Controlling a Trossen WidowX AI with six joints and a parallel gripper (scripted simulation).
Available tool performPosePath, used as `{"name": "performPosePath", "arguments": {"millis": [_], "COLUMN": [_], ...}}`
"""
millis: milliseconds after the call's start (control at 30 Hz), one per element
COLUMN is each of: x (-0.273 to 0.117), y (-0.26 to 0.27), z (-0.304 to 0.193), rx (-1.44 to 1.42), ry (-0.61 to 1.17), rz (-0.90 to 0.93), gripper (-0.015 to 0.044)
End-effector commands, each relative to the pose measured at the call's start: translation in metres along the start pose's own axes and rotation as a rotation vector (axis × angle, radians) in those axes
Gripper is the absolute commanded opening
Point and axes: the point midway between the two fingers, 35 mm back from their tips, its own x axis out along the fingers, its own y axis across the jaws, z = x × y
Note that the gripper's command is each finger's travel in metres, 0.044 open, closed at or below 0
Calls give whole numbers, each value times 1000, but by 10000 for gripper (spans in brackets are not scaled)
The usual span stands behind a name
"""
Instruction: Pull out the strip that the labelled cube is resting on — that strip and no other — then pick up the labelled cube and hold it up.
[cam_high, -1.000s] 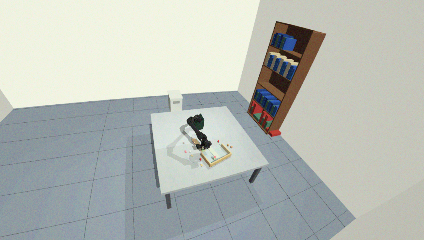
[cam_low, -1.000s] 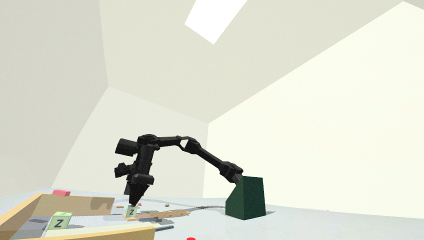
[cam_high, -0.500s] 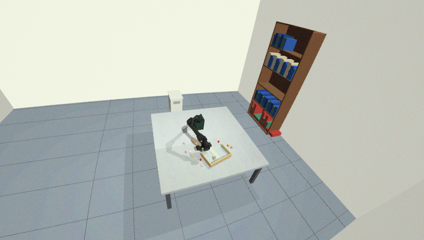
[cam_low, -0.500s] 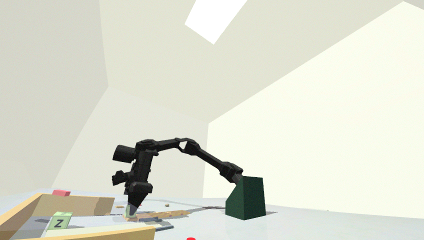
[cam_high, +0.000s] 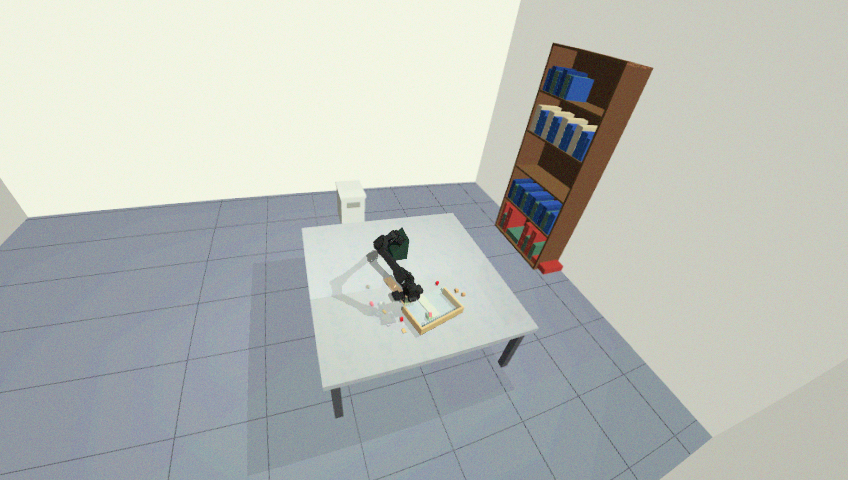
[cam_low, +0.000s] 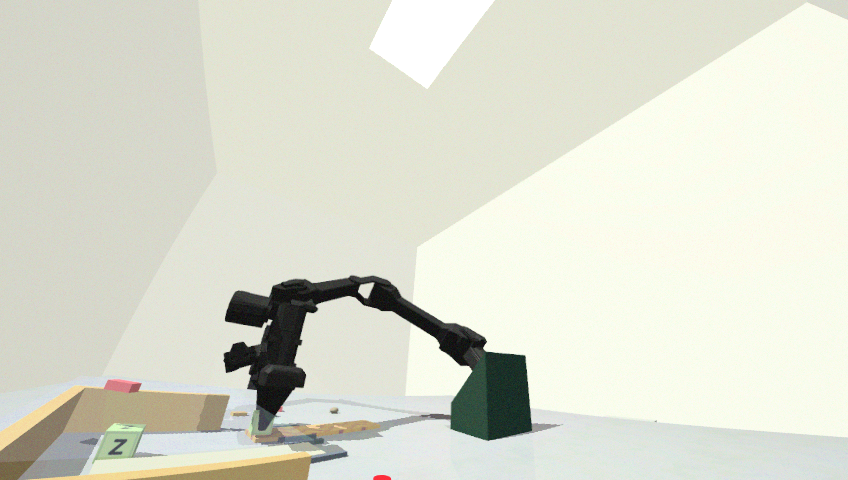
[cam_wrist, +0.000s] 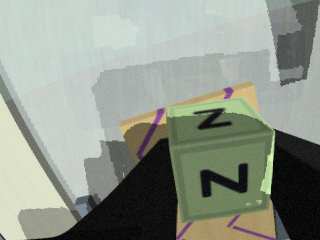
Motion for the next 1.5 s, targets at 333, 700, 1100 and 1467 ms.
{"name": "performPosePath", "arguments": {"millis": [333, 700, 1100, 1467], "x": [-26, -43, -44, -43], "y": [11, 20, 33, 45], "z": [-30, -57, -94, -134], "rx": [-5, -10, -12, -13], "ry": [2, 4, 5, 7], "rz": [1, 0, 1, 1], "gripper": [0, 0, 0, 0]}}
